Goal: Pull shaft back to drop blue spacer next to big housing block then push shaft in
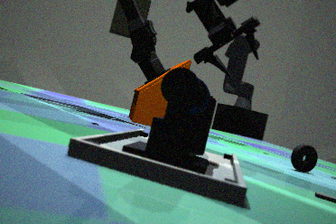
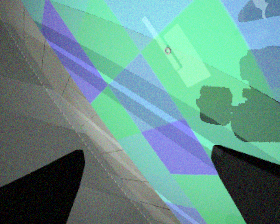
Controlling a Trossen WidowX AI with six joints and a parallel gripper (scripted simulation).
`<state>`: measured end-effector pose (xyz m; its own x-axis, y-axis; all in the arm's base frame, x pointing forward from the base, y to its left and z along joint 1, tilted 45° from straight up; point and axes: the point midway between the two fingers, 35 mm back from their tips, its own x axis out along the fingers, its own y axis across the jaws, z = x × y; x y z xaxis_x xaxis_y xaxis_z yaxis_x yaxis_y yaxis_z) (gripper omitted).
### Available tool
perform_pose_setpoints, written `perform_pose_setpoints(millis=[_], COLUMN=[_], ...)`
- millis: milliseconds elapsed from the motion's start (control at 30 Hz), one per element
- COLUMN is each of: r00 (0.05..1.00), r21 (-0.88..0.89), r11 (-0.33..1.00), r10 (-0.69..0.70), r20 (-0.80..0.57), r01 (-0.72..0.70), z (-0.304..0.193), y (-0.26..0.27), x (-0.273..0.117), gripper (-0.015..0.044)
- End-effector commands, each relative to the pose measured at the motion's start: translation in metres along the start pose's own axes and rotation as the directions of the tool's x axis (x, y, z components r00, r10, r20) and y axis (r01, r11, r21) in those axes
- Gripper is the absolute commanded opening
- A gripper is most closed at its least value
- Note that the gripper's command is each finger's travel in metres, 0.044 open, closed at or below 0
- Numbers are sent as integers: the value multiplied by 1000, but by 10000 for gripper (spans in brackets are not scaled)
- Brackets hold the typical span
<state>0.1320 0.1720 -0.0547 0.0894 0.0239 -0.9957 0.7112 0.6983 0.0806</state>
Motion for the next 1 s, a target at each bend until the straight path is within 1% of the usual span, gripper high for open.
perform_pose_setpoints(millis=[0,33,100,233,333,400,533,633,767,900,967], r00=[1000,1000,998,980,945,897,761,651,513,371,339], r21=[-2,-7,-28,-100,-181,-245,-300,-281,-203,-82,-52], r11=[1000,1000,999,991,980,968,946,917,851,742,710], r10=[2,9,36,103,138,149,104,30,-88,-233,-269], r20=[3,11,44,168,296,417,640,759,854,899,902], r01=[-2,-9,-35,-87,-86,-47,123,284,483,666,702], z=[1,4,17,61,98,131,197,236,274,305,310], y=[1,3,11,30,42,47,44,33,13,-15,-22], x=[0,1,4,13,16,16,10,3,-6,-17,-19], gripper=[426,440,440,440,440,440,440,440,440,440,440])
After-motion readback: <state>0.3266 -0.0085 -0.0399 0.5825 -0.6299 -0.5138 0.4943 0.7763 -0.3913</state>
